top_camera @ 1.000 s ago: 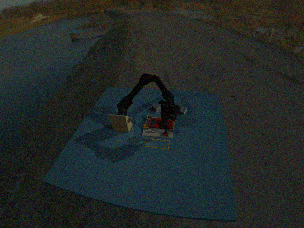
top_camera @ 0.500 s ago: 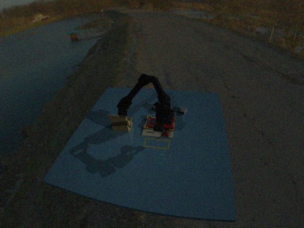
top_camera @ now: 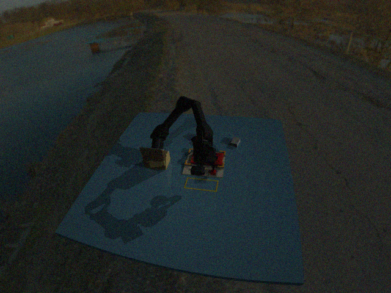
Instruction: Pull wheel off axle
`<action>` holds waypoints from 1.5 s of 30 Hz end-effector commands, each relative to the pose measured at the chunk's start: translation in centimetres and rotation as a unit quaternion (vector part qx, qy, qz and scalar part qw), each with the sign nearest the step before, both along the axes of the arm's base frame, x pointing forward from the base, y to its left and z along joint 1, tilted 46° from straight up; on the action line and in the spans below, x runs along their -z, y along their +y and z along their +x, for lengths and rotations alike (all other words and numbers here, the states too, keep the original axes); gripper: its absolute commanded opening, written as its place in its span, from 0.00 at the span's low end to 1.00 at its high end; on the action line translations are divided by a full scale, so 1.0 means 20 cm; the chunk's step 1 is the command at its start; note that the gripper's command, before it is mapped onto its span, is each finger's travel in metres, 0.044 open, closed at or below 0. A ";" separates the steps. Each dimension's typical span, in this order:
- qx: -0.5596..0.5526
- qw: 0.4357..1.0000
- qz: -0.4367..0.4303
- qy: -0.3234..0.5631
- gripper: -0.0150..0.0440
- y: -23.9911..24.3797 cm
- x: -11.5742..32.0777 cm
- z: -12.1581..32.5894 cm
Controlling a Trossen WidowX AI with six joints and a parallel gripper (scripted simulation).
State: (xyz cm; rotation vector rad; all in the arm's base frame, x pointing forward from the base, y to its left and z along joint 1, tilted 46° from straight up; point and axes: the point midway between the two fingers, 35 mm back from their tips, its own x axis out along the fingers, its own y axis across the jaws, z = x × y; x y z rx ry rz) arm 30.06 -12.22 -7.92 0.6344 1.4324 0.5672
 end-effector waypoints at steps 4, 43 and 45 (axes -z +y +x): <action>0.001 1.000 0.001 0.001 0.25 0.05 0.06 0.00; 0.004 1.000 0.003 0.002 0.85 0.14 0.13 -0.03; 0.004 1.000 0.002 0.003 0.94 0.12 0.05 -0.13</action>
